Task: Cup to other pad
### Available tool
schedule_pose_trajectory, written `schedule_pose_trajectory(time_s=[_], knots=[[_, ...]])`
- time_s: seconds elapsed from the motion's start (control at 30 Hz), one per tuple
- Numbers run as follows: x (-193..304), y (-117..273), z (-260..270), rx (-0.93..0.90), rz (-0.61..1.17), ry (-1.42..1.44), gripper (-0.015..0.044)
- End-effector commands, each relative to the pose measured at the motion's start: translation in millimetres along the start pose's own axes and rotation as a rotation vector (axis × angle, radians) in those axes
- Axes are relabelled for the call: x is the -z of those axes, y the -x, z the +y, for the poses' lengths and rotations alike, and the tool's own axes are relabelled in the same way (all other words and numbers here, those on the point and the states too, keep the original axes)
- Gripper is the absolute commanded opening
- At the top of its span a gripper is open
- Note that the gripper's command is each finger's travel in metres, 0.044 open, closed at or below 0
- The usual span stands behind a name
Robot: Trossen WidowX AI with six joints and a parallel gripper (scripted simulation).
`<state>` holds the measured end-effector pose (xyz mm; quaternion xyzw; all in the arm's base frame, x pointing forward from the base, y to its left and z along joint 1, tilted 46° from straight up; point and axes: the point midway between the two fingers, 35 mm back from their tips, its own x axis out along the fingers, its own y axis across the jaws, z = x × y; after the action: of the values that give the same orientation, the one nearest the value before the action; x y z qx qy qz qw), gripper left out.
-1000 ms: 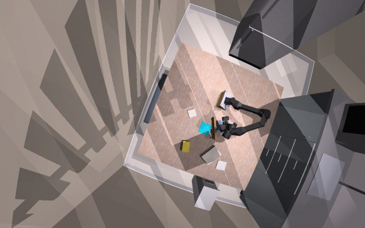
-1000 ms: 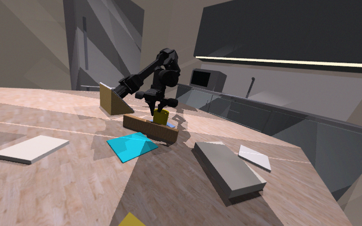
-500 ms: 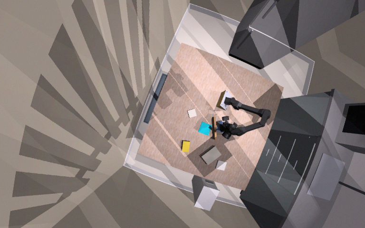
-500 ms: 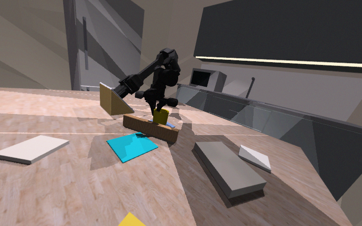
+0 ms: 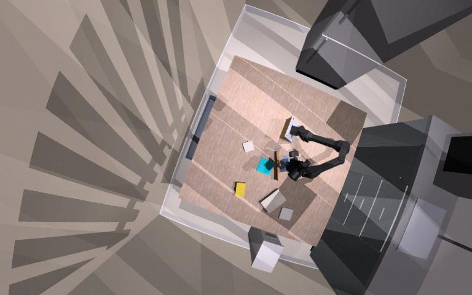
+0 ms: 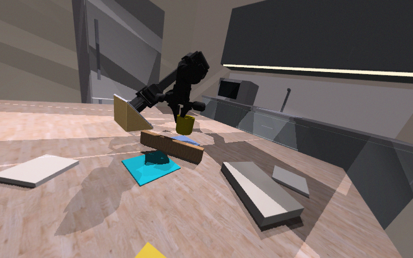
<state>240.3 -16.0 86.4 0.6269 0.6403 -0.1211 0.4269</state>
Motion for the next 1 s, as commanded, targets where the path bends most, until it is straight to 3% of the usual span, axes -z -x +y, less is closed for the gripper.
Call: schedule_pose_trajectory(time_s=[0.0,0.23,0.97], knots=[[-1.2,12.8,0.4,0.004,-0.001,0.002,0.0000],[0.2,29.4,0.3,0.002,0.004,0.002,0.0000],[-3.9,26.5,0.1,-0.003,0.003,-0.001,0.0000]])
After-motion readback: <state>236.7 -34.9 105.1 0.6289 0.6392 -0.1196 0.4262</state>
